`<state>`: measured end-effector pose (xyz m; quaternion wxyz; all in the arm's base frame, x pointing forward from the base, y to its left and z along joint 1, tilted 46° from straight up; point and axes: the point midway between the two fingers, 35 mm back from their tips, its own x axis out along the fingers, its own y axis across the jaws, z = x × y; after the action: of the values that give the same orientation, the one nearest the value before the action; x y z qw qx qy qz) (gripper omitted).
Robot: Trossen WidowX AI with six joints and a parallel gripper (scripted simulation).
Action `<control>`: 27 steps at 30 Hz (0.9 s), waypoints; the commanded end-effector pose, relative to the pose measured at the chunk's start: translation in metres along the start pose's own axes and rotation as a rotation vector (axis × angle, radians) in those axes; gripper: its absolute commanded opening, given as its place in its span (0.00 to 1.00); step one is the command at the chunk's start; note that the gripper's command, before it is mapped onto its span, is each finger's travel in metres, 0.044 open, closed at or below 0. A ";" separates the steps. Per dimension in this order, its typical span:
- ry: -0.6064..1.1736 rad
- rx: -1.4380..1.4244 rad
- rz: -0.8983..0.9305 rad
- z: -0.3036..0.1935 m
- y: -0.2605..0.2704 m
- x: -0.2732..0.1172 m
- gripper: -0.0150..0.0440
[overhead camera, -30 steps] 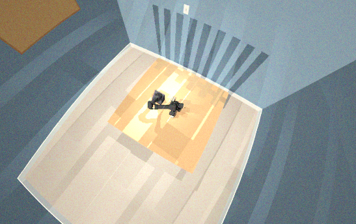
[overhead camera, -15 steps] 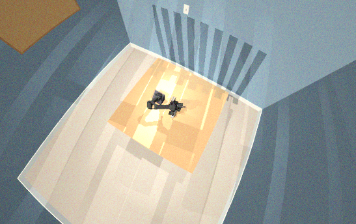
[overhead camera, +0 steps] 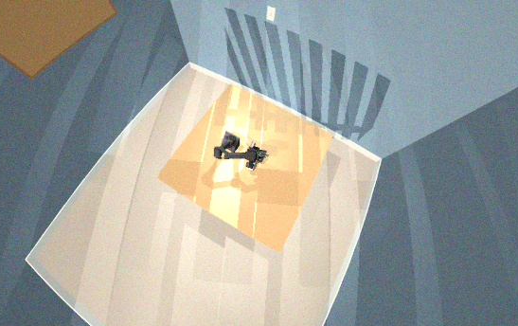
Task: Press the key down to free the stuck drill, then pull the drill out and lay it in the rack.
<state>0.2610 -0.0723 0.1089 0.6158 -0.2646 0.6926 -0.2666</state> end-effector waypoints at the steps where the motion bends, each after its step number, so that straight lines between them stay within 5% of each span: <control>1: 0.023 -0.006 -0.011 0.000 -0.001 0.008 0.25; 27: 0.023 -0.006 -0.012 -0.006 -0.003 0.016 0.25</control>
<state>0.2635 -0.0731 0.1071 0.6230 -0.2671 0.6867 -0.2626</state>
